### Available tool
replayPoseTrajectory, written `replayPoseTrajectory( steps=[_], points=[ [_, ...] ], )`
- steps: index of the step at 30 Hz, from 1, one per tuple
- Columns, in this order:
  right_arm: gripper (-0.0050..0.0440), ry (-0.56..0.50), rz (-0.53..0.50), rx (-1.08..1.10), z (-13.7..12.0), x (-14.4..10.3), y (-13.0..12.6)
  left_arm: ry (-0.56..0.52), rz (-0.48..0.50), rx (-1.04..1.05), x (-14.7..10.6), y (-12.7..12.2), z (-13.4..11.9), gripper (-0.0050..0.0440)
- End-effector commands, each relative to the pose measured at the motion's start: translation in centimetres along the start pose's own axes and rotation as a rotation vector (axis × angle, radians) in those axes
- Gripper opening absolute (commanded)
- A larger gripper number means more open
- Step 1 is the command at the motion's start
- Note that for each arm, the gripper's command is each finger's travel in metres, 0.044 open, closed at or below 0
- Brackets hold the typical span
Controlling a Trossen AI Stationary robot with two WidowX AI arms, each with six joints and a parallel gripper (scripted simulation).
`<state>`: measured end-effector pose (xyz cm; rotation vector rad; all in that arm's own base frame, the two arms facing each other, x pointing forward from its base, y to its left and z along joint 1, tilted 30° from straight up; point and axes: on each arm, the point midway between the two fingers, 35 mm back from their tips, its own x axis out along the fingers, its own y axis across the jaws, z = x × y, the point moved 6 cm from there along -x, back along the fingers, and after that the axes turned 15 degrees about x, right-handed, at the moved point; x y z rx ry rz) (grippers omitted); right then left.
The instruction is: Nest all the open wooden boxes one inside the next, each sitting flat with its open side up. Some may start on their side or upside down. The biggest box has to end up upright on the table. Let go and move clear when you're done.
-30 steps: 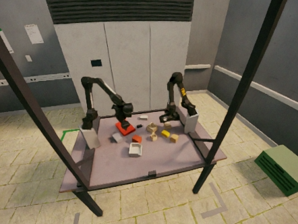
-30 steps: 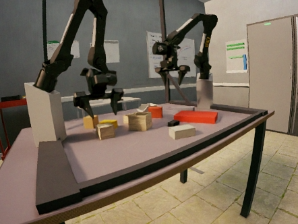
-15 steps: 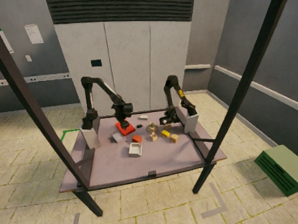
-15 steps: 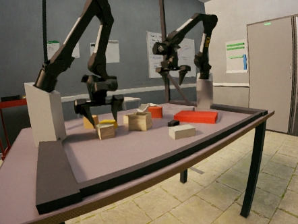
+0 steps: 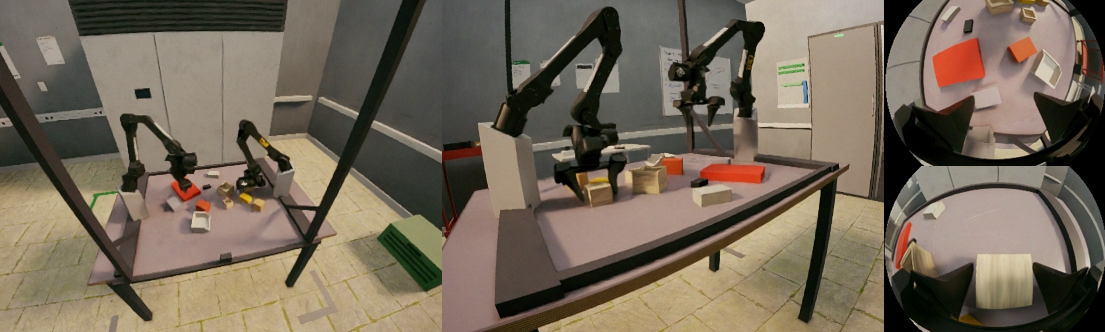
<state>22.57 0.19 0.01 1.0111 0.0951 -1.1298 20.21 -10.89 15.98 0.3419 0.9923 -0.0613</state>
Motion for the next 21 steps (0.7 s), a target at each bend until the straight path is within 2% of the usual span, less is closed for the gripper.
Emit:
replayPoseTrajectory(
  steps=[1,8,11,19,21],
  points=[
    [0.0400,0.003,0.003,-0.001,-0.33,0.53,-0.05,-0.014,-0.006,-0.012,-0.36,0.10,0.30,0.0400],
    [0.0400,0.003,0.005,0.002,-0.72,0.92,0.05,-0.014,-0.006,-0.012,-0.36,0.10,0.30,0.0400],
    [0.0328,0.003,0.009,0.007,-0.62,0.77,0.08,-0.014,-0.006,-0.012,-0.36,0.10,0.30,0.0400],
    [0.0275,0.003,0.009,0.007,-0.62,0.77,0.08,-0.014,-0.006,-0.012,-0.36,0.10,0.30,0.0400],
    [0.0275,0.003,0.009,0.007,-0.62,0.77,0.08,-0.014,-0.006,-0.012,-0.36,0.10,0.30,0.0400]
  ],
)
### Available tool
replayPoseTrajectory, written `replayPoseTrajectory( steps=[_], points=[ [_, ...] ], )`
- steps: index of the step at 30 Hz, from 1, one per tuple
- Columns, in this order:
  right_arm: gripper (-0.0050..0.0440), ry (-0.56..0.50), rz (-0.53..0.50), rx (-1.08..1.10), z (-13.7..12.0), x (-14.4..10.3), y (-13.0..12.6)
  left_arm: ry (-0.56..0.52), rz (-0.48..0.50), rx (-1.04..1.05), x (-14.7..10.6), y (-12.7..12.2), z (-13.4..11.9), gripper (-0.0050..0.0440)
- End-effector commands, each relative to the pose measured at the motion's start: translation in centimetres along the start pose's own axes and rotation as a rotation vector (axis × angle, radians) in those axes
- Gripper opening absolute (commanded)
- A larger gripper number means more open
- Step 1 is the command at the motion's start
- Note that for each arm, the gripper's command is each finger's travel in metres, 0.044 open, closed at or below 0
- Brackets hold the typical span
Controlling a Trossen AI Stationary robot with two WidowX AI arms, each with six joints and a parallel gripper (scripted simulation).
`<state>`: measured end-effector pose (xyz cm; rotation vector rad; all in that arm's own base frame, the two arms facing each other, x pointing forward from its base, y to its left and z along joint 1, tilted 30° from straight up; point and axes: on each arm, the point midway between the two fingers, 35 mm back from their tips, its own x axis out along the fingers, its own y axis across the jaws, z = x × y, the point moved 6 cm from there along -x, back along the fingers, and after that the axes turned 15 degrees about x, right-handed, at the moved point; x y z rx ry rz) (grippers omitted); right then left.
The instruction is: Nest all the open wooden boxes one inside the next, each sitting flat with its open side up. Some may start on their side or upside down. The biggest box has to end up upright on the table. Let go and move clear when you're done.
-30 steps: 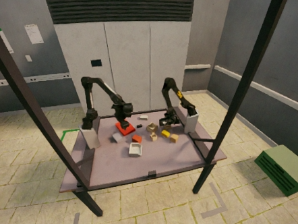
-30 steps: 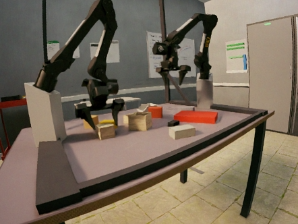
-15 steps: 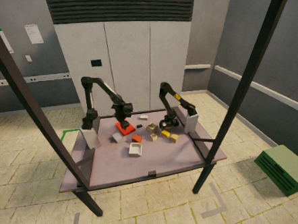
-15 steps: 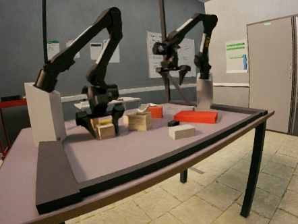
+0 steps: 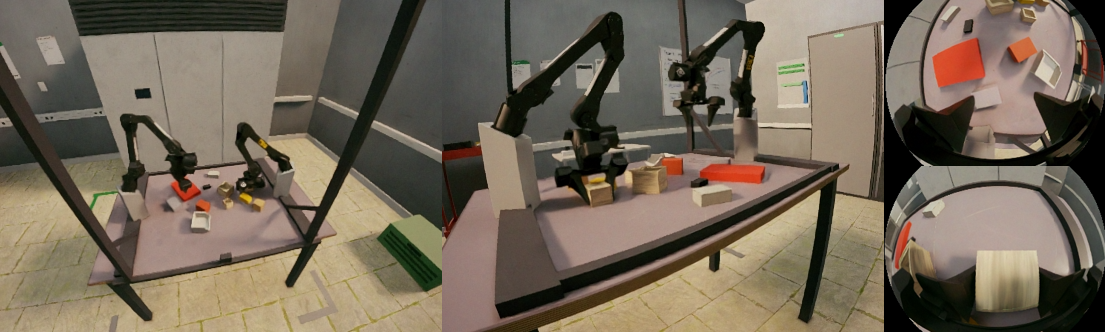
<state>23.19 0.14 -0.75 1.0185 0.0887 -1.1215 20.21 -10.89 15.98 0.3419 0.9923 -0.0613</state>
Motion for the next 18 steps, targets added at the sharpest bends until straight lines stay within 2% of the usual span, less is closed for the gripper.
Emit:
replayPoseTrajectory(
  steps=[1,8,12,15,17,18],
  points=[
    [0.0268,0.000,0.001,-0.001,0.03,0.03,0.06,-0.014,-0.006,-0.012,-0.36,0.10,0.30,0.0400],
    [0.0221,0.000,0.001,-0.001,0.03,0.03,0.06,-0.014,-0.006,-0.012,-0.36,0.10,0.30,0.0400],
    [0.0221,0.000,0.001,-0.001,0.03,0.03,0.06,-0.014,-0.006,-0.012,-0.36,0.10,0.30,0.0400],
    [0.0149,0.000,0.001,-0.001,0.03,0.03,0.06,-0.014,-0.006,-0.012,-0.36,0.10,0.30,0.0400],
    [0.0149,0.000,0.001,-0.001,0.03,0.03,0.06,-0.014,-0.006,-0.012,-0.36,0.10,0.30,0.0400],
    [0.0125,0.009,0.004,0.008,0.22,-0.14,0.26,-0.014,-0.006,-0.012,-0.36,0.10,0.30,0.0400]
  ],
)
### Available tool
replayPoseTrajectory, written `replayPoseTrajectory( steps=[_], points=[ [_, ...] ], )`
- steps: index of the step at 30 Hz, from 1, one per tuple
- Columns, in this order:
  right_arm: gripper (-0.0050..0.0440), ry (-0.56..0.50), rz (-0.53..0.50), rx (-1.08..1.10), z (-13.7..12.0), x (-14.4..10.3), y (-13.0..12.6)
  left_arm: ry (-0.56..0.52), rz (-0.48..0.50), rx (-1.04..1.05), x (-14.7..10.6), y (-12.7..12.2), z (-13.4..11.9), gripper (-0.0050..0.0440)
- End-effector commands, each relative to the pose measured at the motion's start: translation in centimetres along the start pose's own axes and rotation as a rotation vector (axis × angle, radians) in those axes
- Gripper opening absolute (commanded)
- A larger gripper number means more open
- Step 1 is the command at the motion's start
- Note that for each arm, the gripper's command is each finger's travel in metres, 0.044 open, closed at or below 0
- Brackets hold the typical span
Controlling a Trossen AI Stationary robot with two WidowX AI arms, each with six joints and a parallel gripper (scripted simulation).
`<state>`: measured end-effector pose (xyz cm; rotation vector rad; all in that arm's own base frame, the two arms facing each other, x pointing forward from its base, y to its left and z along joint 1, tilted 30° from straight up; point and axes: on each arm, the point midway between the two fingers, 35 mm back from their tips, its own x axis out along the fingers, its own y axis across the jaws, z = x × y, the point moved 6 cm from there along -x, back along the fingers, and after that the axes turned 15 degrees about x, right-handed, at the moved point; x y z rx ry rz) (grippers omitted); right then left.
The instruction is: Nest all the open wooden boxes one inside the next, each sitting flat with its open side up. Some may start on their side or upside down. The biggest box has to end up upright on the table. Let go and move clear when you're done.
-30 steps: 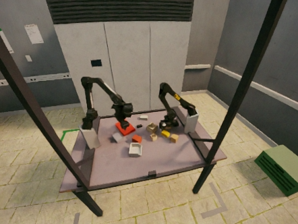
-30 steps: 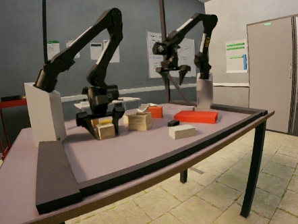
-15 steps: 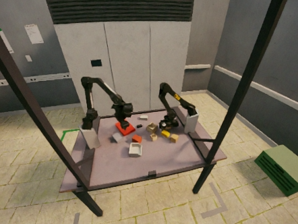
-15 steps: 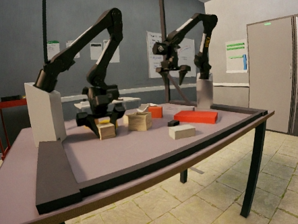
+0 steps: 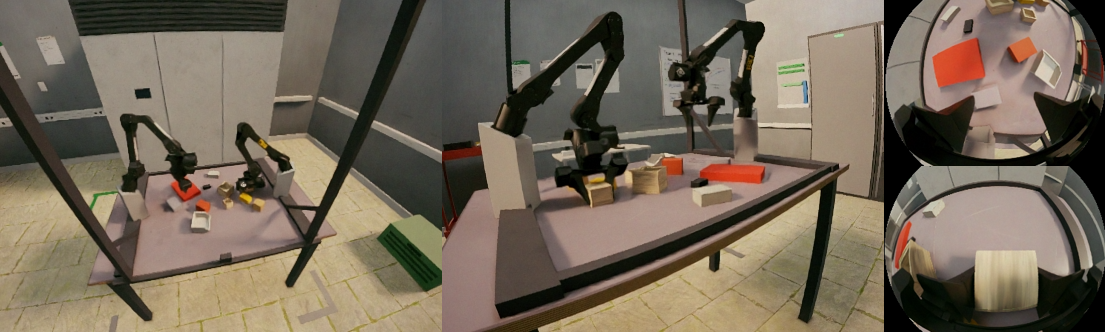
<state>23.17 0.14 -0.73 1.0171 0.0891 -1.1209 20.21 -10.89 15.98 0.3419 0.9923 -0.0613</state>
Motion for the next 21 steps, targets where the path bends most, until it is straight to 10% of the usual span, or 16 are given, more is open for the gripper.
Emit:
replayPoseTrajectory(
  steps=[1,5,21],
  points=[
    [0.0101,0.019,-0.003,0.007,0.4,-0.1,0.3,-0.014,-0.006,-0.012,-0.4,0.1,0.3,0.0400],
    [0.0005,0.113,-0.032,0.002,1.6,-0.3,0.5,-0.014,-0.006,-0.012,-0.4,0.1,0.3,0.0400],
    [-0.0013,0.360,-0.092,0.003,4.1,0.3,1.4,-0.014,-0.006,-0.012,-0.4,0.1,0.3,0.0400]
  ],
)
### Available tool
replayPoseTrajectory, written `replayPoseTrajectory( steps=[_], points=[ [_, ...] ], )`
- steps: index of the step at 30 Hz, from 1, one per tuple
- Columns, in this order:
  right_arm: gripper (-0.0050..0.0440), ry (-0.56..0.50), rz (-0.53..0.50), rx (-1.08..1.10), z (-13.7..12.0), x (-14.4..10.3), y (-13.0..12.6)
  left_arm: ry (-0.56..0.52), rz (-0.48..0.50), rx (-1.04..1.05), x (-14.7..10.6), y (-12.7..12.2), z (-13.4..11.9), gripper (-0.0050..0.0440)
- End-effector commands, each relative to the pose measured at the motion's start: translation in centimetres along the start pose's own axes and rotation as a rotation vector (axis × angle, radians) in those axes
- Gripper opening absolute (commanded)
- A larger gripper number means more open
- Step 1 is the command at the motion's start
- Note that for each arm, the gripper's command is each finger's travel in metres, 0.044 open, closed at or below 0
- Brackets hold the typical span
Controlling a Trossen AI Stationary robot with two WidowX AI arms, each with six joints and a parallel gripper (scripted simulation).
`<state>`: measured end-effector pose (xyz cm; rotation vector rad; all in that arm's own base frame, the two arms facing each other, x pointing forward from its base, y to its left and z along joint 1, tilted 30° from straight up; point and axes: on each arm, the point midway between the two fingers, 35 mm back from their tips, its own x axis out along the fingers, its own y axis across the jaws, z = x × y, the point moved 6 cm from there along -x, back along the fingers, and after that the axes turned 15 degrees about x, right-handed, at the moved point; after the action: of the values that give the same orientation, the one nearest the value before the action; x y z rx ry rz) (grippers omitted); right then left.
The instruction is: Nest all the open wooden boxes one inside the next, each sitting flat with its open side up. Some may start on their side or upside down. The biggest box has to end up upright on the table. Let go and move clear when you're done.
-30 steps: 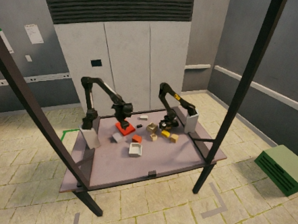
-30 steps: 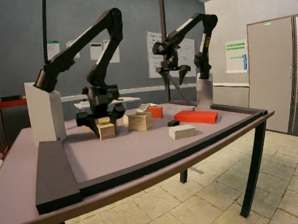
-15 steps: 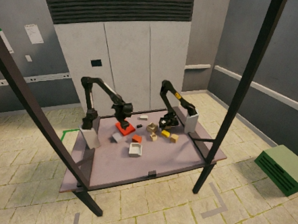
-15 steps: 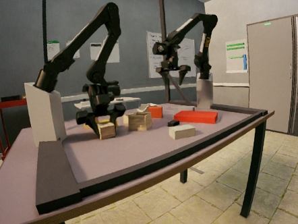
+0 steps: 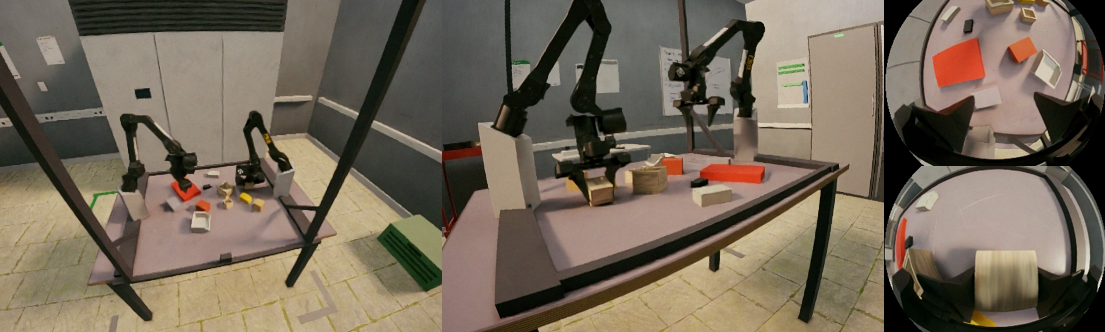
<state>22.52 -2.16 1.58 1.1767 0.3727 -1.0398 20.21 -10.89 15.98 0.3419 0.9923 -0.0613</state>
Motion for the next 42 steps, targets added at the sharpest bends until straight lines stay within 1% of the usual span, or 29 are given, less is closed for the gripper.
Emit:
replayPoseTrajectory(
  steps=[1,3,5,8,13,16,20,24,29,32,36,40,42],
  points=[
    [-0.0020,0.082,-0.009,0.006,1.1,-0.1,0.6,-0.014,-0.006,-0.012,-0.4,0.1,0.3,0.0400],
    [-0.0035,0.092,-0.007,0.008,1.2,-0.1,0.8,-0.014,-0.006,-0.012,-0.4,0.1,0.3,0.0400],
    [-0.0050,0.132,-0.020,0.007,1.6,0.0,0.9,-0.014,-0.006,-0.012,-0.4,0.1,0.3,0.0400],
    [-0.0050,0.206,-0.035,0.006,2.4,0.0,1.2,-0.014,-0.006,-0.012,-0.4,0.1,0.3,0.0400],
    [-0.0050,0.231,-0.043,0.005,2.7,0.1,1.2,-0.014,-0.006,-0.012,-0.4,0.1,0.3,0.0400],
    [-0.0050,0.315,-0.064,0.003,3.6,0.4,1.5,-0.014,-0.006,-0.012,-0.4,0.1,0.3,0.0400],
    [-0.0050,0.359,-0.093,-0.001,3.8,0.7,1.3,-0.014,-0.006,-0.012,-0.4,0.1,0.3,0.0400],
    [-0.0050,0.460,-0.117,0.000,4.8,1.1,1.5,-0.014,-0.006,-0.012,-0.4,0.1,0.3,0.0400],
    [-0.0050,0.485,-0.125,-0.001,5.1,1.3,1.6,-0.014,-0.006,-0.012,-0.4,0.1,0.3,0.0400],
    [-0.0050,0.570,-0.147,-0.002,5.9,1.7,1.8,-0.014,-0.006,-0.012,-0.4,0.1,0.3,0.0400],
    [-0.0050,0.611,-0.158,-0.002,6.2,2.0,1.9,-0.014,-0.006,-0.012,-0.4,0.1,0.3,0.0400],
    [-0.0050,0.711,-0.183,-0.001,7.1,2.6,2.1,-0.014,-0.006,-0.012,-0.4,0.1,0.3,0.0400],
    [-0.0050,0.722,-0.186,0.000,7.2,2.7,2.1,-0.014,-0.006,-0.012,-0.4,0.1,0.3,0.0400]
  ],
)
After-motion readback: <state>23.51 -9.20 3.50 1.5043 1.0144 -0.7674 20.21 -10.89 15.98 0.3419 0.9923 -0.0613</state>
